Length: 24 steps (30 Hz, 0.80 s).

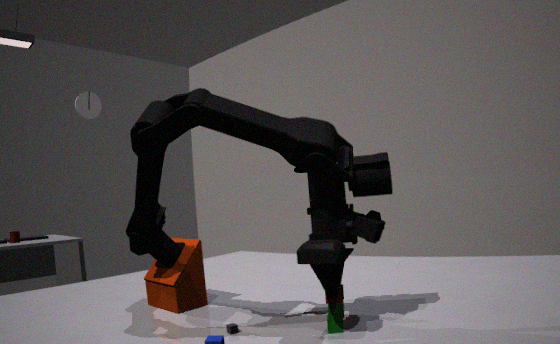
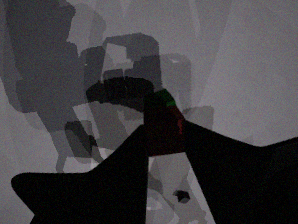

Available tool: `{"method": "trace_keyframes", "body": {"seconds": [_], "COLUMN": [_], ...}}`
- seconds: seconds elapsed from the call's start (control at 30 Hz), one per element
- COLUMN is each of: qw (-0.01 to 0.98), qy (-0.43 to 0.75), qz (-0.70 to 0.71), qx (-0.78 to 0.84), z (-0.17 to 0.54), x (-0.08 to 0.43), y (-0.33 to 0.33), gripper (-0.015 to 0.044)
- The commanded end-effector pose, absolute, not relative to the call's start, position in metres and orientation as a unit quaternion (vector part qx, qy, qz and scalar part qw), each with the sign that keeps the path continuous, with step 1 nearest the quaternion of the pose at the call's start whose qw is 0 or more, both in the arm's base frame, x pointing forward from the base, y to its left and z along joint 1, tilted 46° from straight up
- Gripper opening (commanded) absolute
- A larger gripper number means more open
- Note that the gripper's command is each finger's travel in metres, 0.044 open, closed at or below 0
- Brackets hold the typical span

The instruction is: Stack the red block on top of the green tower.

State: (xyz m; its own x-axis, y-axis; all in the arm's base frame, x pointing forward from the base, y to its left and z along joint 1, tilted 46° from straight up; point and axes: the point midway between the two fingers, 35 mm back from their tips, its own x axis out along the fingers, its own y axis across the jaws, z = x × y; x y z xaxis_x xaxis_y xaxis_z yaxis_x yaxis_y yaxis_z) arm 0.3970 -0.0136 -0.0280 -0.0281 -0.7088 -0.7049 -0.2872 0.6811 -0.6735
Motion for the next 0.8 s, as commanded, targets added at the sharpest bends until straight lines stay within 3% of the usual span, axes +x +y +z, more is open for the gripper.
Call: {"method": "trace_keyframes", "body": {"seconds": [0.0,0.63,0.77], "qw": [0.597,0.597,0.598], "qy": [0.694,0.694,0.695], "qz": [-0.177,-0.177,-0.176], "qx": [-0.361,-0.361,-0.359], "z": [-0.0279,-0.0250,-0.0283], "x": [0.3973,0.3978,0.3969], "y": [-0.0145,-0.0116,-0.0138], "gripper": [0.0000,0.0000,0.0105]}}
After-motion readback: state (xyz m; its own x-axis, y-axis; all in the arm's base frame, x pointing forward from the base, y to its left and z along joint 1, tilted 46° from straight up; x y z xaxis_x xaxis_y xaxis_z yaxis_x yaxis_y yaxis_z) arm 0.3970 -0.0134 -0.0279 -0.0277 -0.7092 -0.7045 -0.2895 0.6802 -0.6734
